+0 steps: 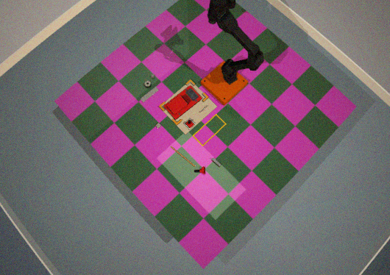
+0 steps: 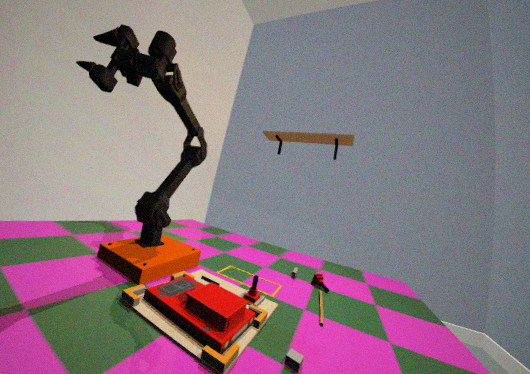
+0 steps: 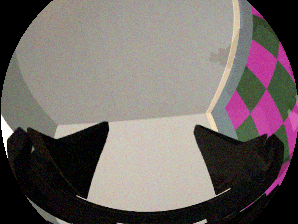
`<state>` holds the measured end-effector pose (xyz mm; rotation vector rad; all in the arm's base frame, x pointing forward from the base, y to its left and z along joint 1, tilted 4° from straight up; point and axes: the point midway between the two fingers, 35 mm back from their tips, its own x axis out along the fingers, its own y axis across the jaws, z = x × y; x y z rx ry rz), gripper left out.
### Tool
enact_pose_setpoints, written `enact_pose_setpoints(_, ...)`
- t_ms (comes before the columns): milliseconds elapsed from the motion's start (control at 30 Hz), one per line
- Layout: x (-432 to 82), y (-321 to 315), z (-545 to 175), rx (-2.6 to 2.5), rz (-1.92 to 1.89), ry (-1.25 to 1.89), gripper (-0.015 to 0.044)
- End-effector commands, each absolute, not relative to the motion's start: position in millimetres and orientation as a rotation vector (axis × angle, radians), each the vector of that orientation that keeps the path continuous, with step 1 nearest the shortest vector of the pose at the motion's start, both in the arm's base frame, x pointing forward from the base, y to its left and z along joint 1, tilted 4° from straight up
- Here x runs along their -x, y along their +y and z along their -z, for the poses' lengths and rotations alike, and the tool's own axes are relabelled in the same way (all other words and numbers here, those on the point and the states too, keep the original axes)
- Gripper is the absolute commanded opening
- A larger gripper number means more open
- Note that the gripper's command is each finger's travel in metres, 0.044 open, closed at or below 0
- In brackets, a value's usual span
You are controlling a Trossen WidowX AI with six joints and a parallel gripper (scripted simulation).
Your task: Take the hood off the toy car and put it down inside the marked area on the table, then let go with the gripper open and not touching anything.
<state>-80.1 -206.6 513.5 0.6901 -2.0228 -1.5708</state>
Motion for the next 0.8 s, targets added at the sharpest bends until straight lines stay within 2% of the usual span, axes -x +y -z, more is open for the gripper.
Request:
enact_pose_setpoints(0, 60.6, -225.7, -508.6, -0.759, 1.585, -1.873, 0.044)
enact_pose_setpoints(267, 3.6, -267.5, -484.8, -0.864, 1.656, -1.438, 0.044)
enact_pose_setpoints(533, -80.8, -302.5, -436.4, -0.863, 1.694, -0.804, 0.044)
enact_pose_setpoints(767, -157.8, -307.2, -385.1, -0.787, 1.6, -0.273, 0.044)
